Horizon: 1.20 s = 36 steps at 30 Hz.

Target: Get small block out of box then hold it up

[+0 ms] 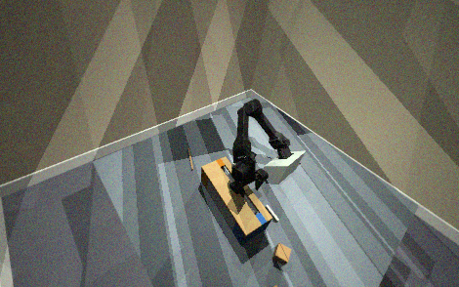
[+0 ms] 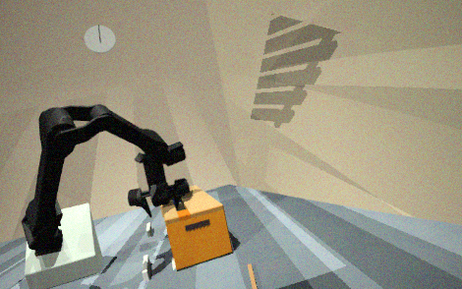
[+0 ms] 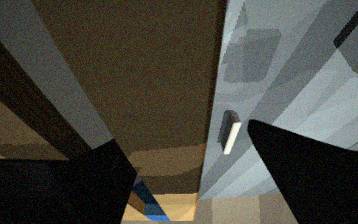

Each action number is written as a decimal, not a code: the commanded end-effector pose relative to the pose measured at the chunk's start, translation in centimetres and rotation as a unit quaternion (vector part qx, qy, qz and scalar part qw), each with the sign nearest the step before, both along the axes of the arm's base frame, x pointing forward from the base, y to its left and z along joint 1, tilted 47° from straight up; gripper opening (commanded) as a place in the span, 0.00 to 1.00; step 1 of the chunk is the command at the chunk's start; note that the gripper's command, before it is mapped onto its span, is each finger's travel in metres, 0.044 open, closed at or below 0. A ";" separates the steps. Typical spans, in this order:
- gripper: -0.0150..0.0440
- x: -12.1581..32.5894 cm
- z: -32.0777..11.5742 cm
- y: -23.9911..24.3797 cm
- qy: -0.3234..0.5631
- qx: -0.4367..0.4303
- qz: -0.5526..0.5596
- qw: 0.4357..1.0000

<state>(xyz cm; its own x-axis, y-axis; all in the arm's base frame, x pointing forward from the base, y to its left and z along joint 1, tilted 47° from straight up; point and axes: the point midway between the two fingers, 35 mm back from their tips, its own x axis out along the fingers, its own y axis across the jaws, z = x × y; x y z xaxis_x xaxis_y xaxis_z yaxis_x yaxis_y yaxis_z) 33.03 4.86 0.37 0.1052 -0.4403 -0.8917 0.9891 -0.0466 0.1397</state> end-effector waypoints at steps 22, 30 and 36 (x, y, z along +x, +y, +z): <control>0.93 0.2 -0.8 0.8 -0.001 0.002 -0.002 1.000; 0.93 0.2 -0.8 0.7 -0.001 0.002 -0.002 1.000; 0.93 0.2 -1.2 1.2 -0.001 0.002 -0.002 1.000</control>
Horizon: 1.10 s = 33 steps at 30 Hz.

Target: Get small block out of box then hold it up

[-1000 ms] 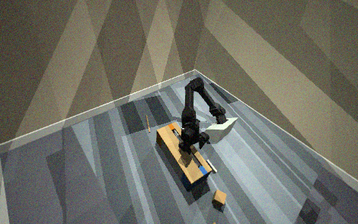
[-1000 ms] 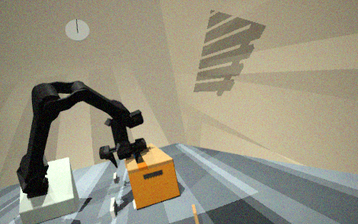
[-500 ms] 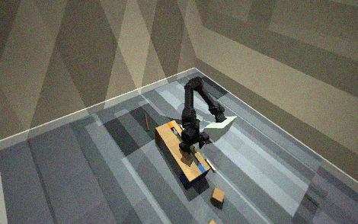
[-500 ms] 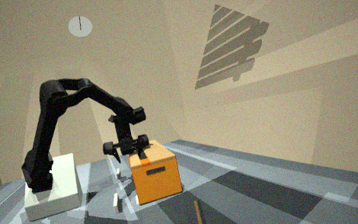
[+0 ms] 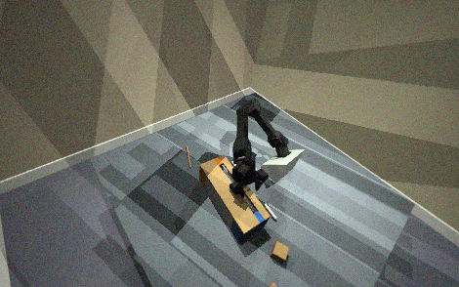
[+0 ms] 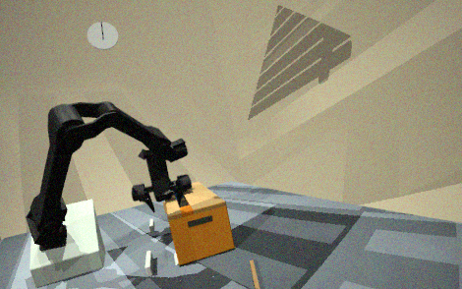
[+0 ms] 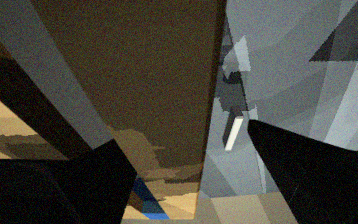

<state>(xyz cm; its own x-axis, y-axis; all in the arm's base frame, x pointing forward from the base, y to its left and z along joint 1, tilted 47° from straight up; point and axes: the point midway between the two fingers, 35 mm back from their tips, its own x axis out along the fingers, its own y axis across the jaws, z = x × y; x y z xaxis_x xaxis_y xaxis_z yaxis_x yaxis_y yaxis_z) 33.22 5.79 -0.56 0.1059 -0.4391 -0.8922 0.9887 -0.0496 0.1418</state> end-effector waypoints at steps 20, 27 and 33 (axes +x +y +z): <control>0.93 0.3 -1.7 1.7 0.000 0.001 0.000 1.000; 0.93 0.5 -2.5 2.5 0.000 0.002 0.000 1.000; 0.93 0.6 -3.3 3.2 0.000 0.002 0.000 1.000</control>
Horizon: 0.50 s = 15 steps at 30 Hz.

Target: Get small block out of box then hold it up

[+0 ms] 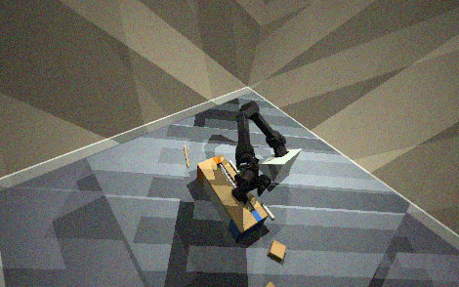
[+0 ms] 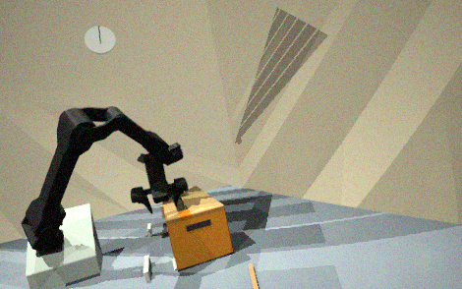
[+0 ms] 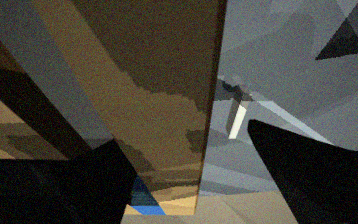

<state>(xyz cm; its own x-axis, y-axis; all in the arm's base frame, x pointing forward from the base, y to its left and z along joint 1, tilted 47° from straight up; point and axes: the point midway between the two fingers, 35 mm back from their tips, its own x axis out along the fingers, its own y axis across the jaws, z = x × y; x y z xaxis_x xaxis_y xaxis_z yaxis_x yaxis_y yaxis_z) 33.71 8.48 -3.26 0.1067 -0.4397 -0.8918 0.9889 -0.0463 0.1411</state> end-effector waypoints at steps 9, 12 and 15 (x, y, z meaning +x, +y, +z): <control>0.93 0.3 -1.6 1.7 -0.001 0.003 -0.002 1.000; 0.93 0.4 -2.0 2.0 -0.001 0.003 -0.002 1.000; 0.93 0.5 -2.4 2.4 -0.001 0.003 -0.002 1.000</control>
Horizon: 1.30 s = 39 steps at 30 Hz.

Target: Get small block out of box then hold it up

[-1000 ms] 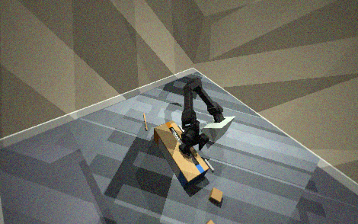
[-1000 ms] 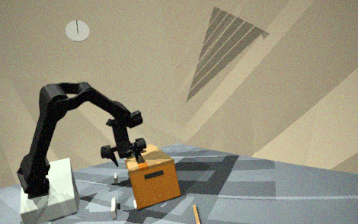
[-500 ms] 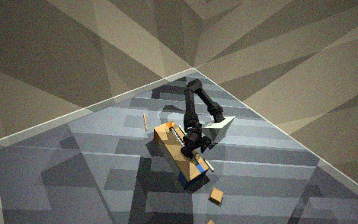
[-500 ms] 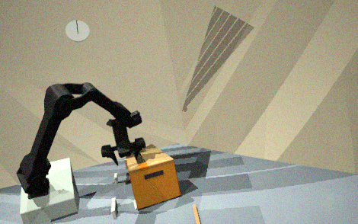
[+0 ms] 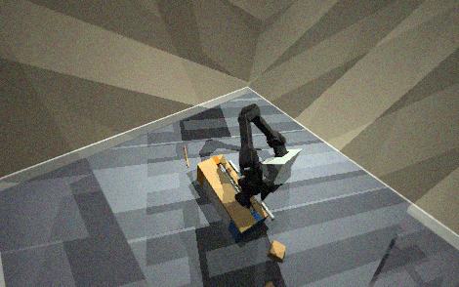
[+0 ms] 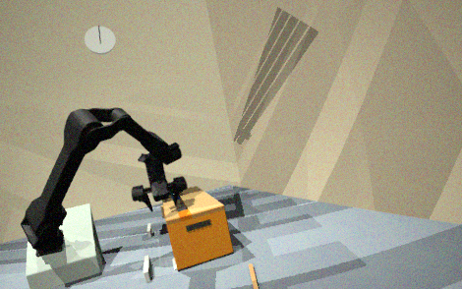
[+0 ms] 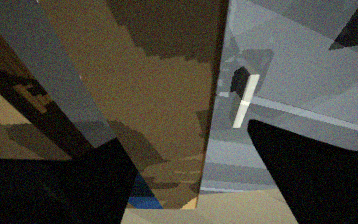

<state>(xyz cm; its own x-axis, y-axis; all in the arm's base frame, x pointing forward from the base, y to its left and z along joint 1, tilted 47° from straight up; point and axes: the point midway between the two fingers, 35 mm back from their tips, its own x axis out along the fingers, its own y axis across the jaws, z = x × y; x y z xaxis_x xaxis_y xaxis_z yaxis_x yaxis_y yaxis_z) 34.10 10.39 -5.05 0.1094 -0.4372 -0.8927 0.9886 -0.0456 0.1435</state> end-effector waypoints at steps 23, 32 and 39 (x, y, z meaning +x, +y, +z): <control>0.80 -0.9 3.7 5.9 0.024 0.006 0.078 0.997; 0.74 -1.6 2.7 6.7 0.222 -0.105 0.480 0.842; 0.74 -2.0 2.1 7.2 0.338 -0.166 0.664 0.646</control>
<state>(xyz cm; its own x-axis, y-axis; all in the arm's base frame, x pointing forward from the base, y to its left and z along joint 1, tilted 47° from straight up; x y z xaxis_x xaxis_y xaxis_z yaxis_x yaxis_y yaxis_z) 32.78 16.84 -2.07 0.1616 -0.4644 -0.8708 0.7267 0.6530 -0.2134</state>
